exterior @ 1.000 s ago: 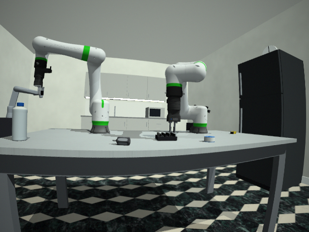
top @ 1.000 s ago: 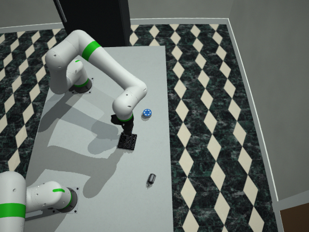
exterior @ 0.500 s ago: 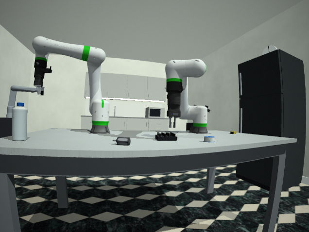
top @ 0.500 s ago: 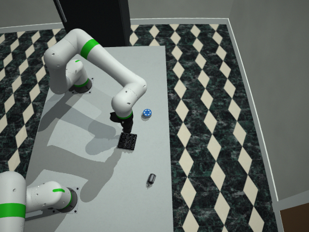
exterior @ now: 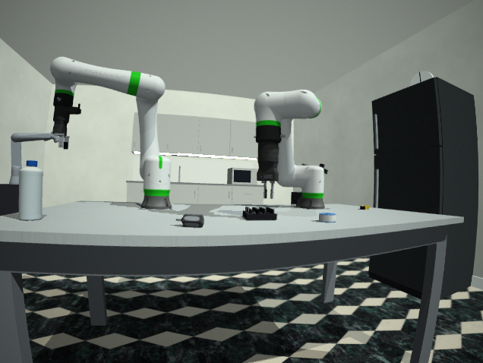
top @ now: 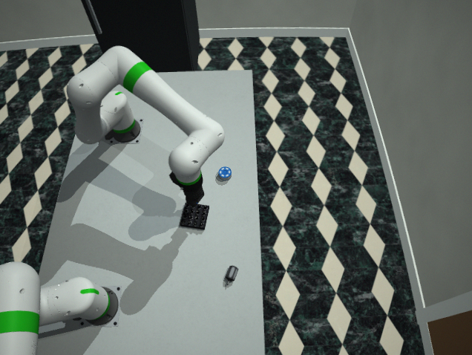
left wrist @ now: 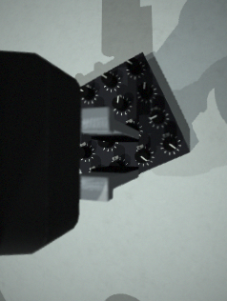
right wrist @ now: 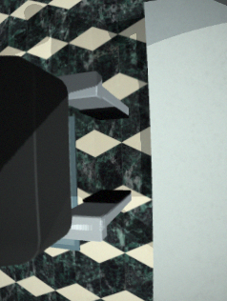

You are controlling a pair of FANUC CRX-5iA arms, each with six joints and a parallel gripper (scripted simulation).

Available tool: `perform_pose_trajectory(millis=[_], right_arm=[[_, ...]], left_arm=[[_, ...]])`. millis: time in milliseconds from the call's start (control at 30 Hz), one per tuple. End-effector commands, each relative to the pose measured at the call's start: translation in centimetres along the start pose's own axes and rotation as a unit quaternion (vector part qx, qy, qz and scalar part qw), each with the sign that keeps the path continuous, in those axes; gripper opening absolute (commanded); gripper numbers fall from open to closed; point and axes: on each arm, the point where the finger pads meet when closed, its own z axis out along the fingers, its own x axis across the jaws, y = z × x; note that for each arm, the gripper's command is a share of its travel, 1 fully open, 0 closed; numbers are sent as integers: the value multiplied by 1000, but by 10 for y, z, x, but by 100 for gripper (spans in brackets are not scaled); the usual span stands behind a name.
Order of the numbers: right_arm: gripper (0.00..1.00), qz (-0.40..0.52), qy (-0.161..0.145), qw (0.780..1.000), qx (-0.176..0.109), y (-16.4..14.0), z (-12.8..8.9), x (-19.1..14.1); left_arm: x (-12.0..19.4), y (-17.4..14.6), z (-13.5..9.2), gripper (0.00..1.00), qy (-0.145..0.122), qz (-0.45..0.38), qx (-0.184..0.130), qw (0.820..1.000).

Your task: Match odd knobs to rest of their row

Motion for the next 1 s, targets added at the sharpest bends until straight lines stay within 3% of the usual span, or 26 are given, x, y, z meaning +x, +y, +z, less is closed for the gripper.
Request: perform_pose_trajectory(millis=[0, 33, 267, 500, 567, 600, 967], right_arm=[[100, 0, 0, 1000, -1, 0, -1, 0], [100, 0, 0, 1000, -1, 0, -1, 0], [100, 0, 0, 1000, -1, 0, -1, 0], [100, 0, 0, 1000, -1, 0, -1, 0], [100, 0, 0, 1000, -1, 0, -1, 0], [100, 0, 0, 1000, -1, 0, -1, 0], [100, 0, 0, 1000, -1, 0, -1, 0]], left_arm=[[-1, 2, -2, 46, -3, 43, 0, 999], [-1, 4, -4, 46, -3, 93, 0, 996], [-3, 9, -7, 46, -3, 207, -1, 978], [-5, 16, -10, 46, -3, 325, -1, 946], [-5, 16, -10, 46, -3, 325, -1, 946], [-6, 19, -11, 46, -3, 369, -1, 929], [-12, 30, -16, 46, -3, 522, -2, 853]])
